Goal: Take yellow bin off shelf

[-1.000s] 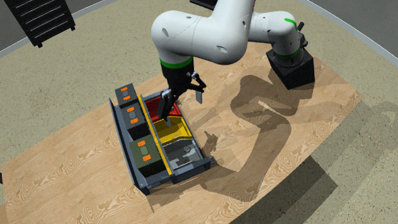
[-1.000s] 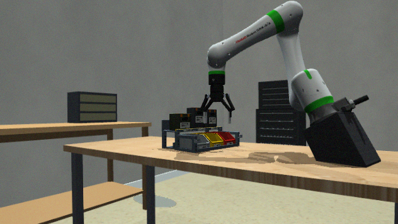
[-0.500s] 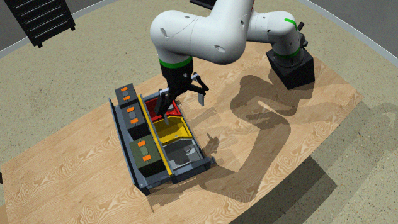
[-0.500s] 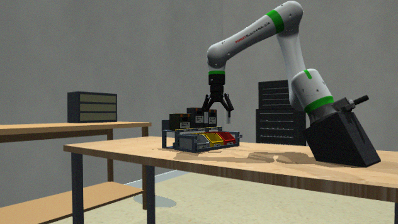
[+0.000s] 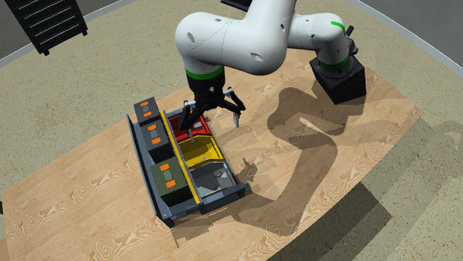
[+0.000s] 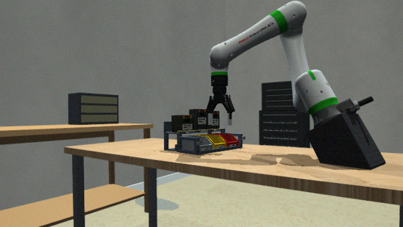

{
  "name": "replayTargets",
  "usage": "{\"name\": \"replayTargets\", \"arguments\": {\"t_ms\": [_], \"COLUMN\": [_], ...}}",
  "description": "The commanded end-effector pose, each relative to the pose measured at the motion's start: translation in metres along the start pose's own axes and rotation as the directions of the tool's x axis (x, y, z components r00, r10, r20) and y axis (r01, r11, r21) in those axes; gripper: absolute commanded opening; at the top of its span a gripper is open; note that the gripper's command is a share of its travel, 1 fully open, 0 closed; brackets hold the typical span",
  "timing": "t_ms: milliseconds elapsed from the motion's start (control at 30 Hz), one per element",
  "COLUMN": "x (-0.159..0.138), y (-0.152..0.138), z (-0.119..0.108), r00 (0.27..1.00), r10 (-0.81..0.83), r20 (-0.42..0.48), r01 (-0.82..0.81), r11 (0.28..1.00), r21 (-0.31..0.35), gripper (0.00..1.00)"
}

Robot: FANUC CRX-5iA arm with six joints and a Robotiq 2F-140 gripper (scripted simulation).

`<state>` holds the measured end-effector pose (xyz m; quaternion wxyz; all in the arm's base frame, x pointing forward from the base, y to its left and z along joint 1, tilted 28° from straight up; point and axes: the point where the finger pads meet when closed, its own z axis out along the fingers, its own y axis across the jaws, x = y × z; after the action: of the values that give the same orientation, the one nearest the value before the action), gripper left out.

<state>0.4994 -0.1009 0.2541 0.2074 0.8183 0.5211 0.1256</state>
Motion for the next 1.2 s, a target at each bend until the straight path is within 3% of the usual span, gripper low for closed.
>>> {"name": "replayTargets", "arguments": {"t_ms": [0, 333, 500, 900, 1067, 1167], "x": [0.0001, 0.0001, 0.0001, 0.0001, 0.0001, 0.0001], "y": [0.0001, 0.0001, 0.0001, 0.0001, 0.0001, 0.0001], "z": [-0.0002, -0.0002, -0.0002, -0.0002, -0.0002, -0.0002], "r00": [0.99, 0.99, 0.92, 0.92, 0.788, 0.788], "r10": [0.143, 0.143, 0.392, 0.392, 0.615, 0.615], "r20": [0.004, 0.004, 0.003, 0.003, 0.001, 0.001], "r01": [-0.143, -0.143, -0.392, -0.392, -0.615, -0.615], "r11": [0.99, 0.99, 0.92, 0.92, 0.788, 0.788], "r21": [-0.005, -0.005, -0.006, -0.006, -0.006, -0.006], "gripper": [1.0, 1.0, 1.0, 1.0, 1.0, 1.0]}}
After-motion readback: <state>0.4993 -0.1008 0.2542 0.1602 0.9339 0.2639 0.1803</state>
